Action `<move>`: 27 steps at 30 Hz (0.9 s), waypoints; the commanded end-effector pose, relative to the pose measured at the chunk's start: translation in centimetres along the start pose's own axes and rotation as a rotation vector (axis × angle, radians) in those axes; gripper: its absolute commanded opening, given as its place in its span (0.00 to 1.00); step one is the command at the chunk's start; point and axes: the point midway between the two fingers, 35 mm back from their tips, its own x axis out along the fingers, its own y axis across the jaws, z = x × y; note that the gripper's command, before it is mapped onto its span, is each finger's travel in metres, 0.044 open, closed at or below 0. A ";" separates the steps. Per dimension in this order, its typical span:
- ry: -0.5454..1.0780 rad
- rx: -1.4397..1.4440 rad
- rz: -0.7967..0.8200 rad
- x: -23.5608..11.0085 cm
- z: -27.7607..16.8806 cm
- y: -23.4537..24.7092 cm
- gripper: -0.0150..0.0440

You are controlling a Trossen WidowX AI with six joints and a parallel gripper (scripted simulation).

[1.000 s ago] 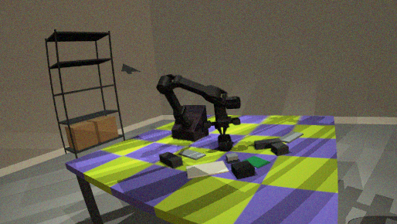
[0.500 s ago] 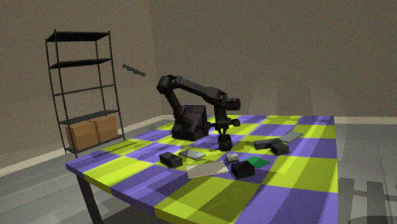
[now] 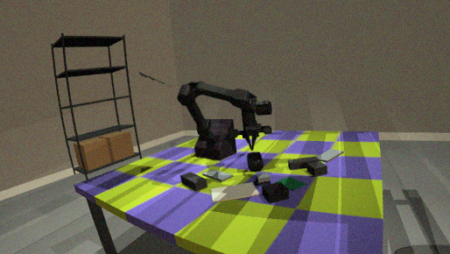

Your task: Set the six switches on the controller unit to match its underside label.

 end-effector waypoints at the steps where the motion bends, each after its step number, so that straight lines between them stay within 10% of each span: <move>1: 0.008 0.006 -0.004 -0.5 -0.5 0.4 0.25; 27: 0.009 0.006 -0.003 -0.7 -1.0 0.9 0.25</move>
